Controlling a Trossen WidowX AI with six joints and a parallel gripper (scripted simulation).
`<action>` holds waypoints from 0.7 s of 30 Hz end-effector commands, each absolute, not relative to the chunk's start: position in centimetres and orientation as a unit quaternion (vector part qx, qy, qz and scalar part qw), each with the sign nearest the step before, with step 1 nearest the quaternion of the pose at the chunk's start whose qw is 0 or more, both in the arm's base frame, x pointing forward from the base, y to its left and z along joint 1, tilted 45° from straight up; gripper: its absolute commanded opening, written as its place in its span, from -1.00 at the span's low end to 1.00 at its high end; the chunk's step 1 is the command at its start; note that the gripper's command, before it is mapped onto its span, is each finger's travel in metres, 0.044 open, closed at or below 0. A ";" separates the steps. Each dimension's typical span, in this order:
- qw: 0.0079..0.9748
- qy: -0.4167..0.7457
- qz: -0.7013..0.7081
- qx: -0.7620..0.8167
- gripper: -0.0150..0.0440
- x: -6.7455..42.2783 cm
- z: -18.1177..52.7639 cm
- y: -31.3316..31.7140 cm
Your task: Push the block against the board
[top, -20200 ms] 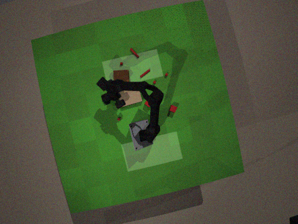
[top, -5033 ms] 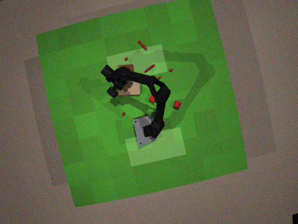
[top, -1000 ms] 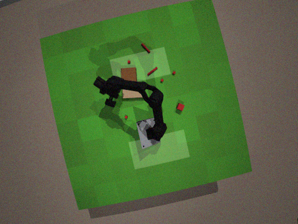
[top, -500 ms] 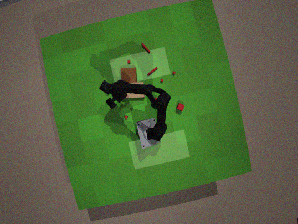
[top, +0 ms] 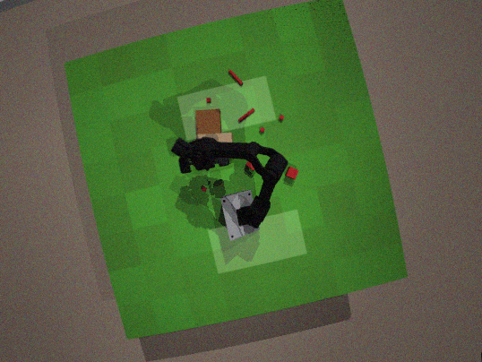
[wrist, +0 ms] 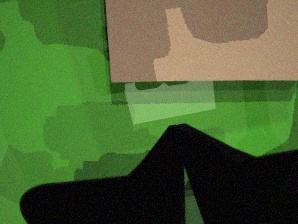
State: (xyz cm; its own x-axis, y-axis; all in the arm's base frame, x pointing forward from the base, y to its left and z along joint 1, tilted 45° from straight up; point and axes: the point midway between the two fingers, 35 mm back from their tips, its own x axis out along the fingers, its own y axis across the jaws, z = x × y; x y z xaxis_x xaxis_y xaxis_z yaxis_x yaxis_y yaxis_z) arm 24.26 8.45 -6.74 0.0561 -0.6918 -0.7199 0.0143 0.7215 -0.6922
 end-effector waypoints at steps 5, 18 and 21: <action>0.691 0.618 -0.303 -0.220 -0.49 23.2 -6.4 7.7; 0.691 0.617 -0.304 -0.221 -0.49 23.4 -10.3 3.8; 0.691 0.617 -0.304 -0.221 -0.49 23.7 -10.2 3.8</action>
